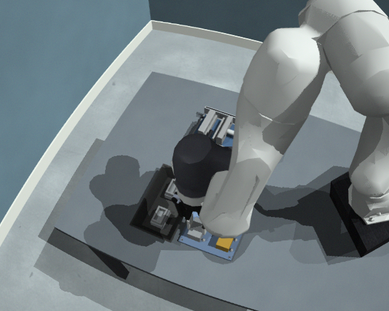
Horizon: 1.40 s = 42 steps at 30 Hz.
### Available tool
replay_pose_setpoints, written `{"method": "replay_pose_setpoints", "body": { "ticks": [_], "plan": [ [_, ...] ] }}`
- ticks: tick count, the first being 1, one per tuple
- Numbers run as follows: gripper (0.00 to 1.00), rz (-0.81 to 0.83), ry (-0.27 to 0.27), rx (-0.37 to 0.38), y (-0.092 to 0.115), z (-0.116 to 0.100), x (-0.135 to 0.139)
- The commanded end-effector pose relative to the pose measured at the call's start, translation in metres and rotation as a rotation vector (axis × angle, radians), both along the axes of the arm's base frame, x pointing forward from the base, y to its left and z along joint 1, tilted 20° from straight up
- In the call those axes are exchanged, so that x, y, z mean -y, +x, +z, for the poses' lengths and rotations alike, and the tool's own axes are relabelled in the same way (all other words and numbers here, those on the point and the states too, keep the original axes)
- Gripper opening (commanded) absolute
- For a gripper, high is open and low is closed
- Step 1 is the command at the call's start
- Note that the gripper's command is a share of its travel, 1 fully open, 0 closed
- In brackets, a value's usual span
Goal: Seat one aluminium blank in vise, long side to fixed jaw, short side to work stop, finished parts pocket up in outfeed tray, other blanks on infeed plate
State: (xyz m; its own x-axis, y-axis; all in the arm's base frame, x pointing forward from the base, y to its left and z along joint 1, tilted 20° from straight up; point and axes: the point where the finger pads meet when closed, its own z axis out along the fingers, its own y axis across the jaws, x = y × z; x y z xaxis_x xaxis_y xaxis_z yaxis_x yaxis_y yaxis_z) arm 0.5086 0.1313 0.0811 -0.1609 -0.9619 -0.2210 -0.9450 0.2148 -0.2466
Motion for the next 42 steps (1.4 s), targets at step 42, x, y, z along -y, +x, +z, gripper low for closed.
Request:
{"method": "replay_pose_setpoints", "body": {
  "ticks": [42],
  "plan": [
    [0.00, -0.005, 0.001, 0.002, -0.003, 0.015, 0.003]
  ]
}}
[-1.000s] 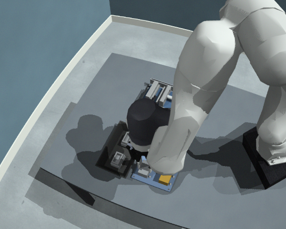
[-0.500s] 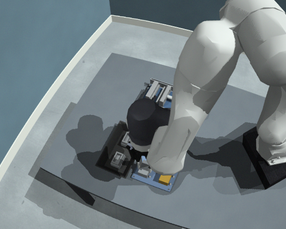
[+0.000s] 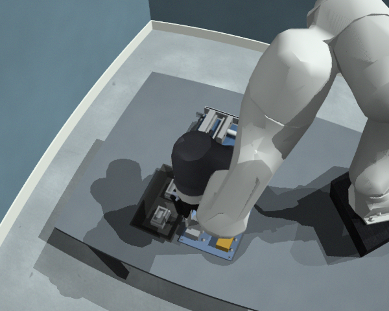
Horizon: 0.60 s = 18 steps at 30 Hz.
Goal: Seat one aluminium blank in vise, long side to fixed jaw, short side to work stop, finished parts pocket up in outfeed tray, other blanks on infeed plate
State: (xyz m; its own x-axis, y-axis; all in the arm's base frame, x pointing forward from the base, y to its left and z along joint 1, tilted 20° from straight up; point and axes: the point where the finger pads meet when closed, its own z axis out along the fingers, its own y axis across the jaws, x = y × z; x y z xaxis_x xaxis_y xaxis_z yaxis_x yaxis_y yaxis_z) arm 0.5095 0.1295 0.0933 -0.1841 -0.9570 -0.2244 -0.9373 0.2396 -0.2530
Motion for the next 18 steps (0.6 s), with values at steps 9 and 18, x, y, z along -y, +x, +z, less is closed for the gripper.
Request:
{"method": "replay_pose_setpoints", "body": {
  "ticks": [9, 18],
  "plan": [
    [0.00, 0.021, 0.000, -0.005, -0.013, 0.031, 0.006],
    [0.00, 0.021, 0.000, -0.005, -0.027, 0.077, 0.014]
  ]
}}
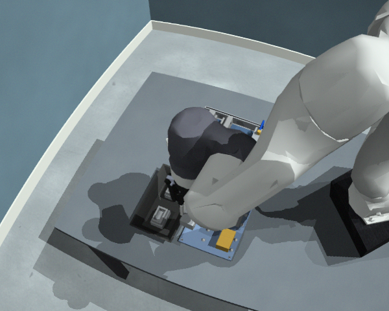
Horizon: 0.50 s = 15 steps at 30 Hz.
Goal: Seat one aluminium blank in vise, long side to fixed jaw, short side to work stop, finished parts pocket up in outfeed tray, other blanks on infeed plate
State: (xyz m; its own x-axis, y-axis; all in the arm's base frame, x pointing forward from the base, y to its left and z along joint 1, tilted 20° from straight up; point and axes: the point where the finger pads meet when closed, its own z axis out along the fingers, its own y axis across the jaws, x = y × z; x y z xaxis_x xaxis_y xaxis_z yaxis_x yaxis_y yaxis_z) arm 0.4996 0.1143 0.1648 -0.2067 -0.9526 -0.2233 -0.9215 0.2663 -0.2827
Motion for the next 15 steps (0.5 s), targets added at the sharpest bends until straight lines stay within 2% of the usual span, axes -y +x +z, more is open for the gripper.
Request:
{"method": "replay_pose_setpoints", "body": {
  "ticks": [1, 5, 15],
  "plan": [
    [0.00, 0.052, 0.007, -0.035, -0.018, 0.010, -0.001],
    [0.00, 0.052, 0.007, -0.035, -0.022, 0.022, 0.002],
    [0.00, 0.052, 0.007, -0.035, -0.023, 0.028, 0.003]
  ]
}}
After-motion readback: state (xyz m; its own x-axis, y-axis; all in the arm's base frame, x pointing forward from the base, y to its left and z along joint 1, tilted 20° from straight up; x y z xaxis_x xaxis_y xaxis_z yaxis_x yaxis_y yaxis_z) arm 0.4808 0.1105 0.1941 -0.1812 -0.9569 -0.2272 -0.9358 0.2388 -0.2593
